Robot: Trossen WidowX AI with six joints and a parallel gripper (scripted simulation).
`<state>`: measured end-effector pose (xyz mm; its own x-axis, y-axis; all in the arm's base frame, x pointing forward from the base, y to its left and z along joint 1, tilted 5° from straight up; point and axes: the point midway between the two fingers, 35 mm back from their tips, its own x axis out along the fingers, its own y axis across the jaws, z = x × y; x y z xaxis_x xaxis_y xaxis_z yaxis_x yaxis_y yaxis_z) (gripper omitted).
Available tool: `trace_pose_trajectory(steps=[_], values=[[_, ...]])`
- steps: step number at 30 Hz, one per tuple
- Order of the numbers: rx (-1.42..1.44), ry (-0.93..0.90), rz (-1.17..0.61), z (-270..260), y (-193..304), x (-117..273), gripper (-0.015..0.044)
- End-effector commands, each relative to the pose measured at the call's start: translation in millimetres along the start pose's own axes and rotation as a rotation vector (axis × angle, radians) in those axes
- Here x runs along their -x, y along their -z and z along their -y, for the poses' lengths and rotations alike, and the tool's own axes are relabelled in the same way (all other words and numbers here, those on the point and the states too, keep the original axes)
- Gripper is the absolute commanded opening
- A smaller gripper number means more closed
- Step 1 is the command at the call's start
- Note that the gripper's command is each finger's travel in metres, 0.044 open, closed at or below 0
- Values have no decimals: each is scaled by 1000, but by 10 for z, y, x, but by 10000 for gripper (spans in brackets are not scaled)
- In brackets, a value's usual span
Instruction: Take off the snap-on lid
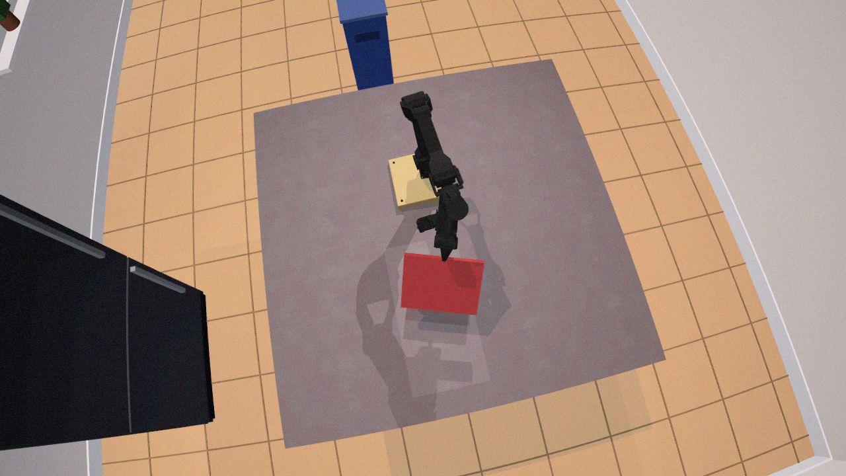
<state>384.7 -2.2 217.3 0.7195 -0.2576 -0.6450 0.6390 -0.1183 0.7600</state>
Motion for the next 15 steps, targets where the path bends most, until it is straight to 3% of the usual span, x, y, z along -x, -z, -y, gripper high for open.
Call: trace_pose_trajectory(steps=[1,15], values=[[-9,-15,2,-97,-4,59,0],[-8,-15,3,-27,-165,54,0]])
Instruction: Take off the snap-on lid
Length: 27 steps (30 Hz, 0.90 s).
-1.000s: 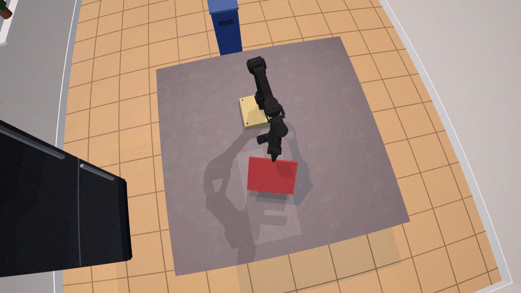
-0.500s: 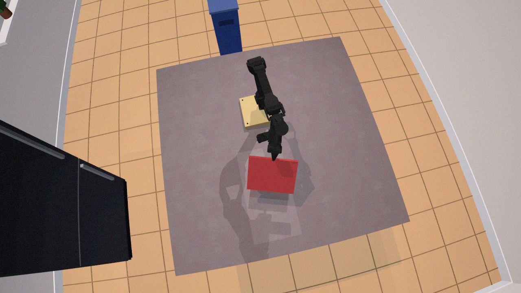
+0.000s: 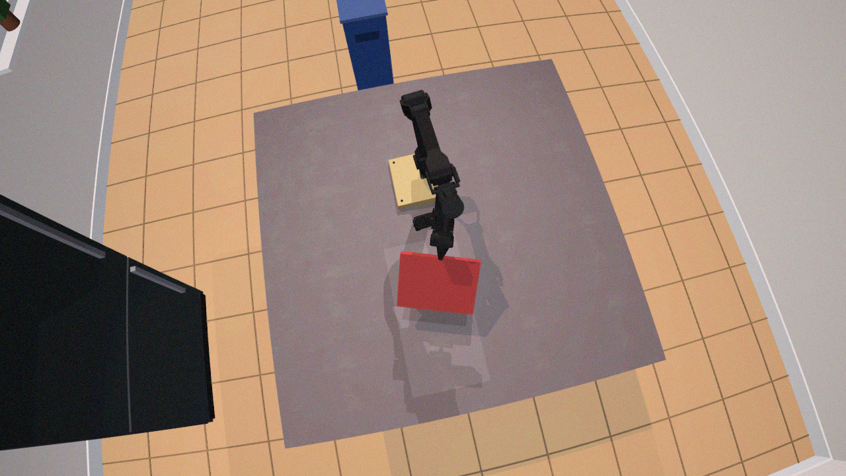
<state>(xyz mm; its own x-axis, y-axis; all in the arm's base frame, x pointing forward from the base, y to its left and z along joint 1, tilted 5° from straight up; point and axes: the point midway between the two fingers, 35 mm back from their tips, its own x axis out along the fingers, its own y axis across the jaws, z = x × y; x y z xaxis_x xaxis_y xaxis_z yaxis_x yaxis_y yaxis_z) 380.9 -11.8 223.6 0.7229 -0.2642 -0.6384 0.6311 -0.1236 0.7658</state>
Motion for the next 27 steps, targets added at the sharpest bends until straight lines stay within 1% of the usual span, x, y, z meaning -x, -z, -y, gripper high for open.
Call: trace_pose_trajectory(steps=[1,27], values=[[0,-7,-3,9,-78,12,0],[4,-7,0,54,-593,64,0]])
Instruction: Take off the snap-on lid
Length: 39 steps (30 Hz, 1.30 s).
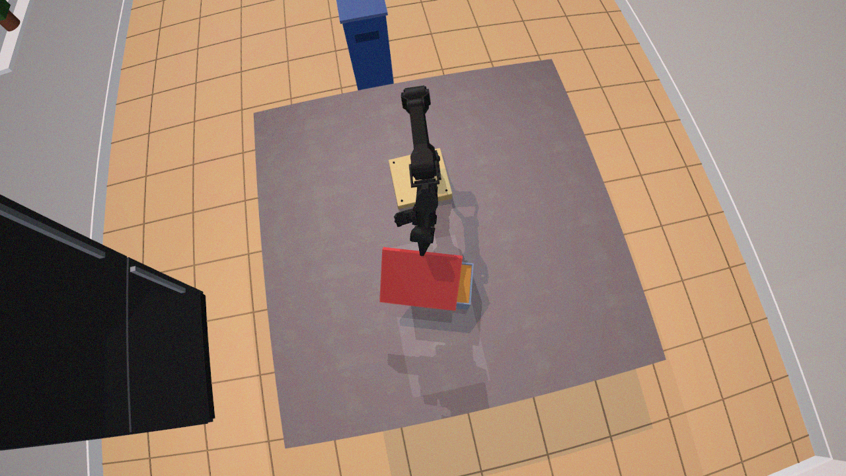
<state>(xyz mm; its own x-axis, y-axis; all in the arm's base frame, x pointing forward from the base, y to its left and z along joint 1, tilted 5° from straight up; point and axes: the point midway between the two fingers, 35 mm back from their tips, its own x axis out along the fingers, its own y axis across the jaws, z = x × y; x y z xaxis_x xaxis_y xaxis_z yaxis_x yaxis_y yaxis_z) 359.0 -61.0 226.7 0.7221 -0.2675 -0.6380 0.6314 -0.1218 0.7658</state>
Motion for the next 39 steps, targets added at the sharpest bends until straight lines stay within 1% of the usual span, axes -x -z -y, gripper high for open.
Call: trace_pose_trajectory(steps=[1,39], values=[[2,-7,-3,3,-79,18,0],[7,-6,1,66,-832,97,0]])
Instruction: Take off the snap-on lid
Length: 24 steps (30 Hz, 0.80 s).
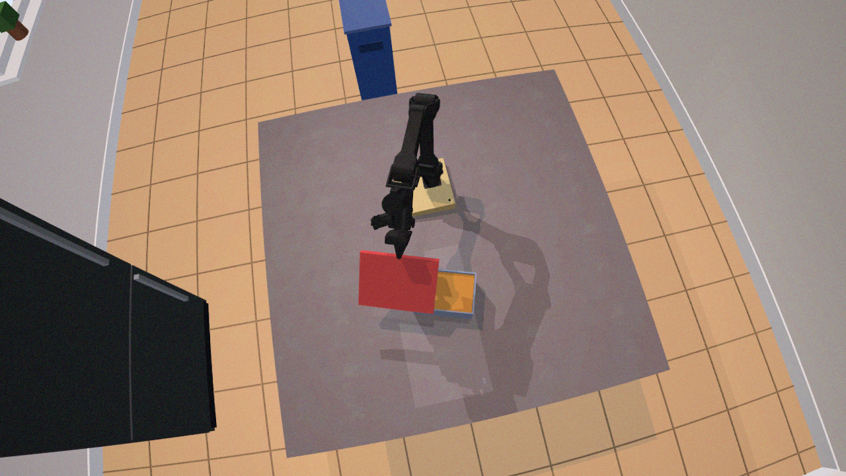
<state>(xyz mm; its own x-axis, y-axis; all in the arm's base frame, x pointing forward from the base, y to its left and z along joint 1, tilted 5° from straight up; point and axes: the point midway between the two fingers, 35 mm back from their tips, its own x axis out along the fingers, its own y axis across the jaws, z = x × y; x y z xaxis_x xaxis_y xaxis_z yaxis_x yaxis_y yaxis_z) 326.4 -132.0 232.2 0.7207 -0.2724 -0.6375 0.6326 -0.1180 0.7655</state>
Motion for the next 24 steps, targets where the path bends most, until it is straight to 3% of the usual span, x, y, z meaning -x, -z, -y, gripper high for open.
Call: trace_pose_trajectory(steps=[1,24], values=[[3,-6,-3,-10,-77,18,0],[7,-6,-1,28,-532,65,0]])
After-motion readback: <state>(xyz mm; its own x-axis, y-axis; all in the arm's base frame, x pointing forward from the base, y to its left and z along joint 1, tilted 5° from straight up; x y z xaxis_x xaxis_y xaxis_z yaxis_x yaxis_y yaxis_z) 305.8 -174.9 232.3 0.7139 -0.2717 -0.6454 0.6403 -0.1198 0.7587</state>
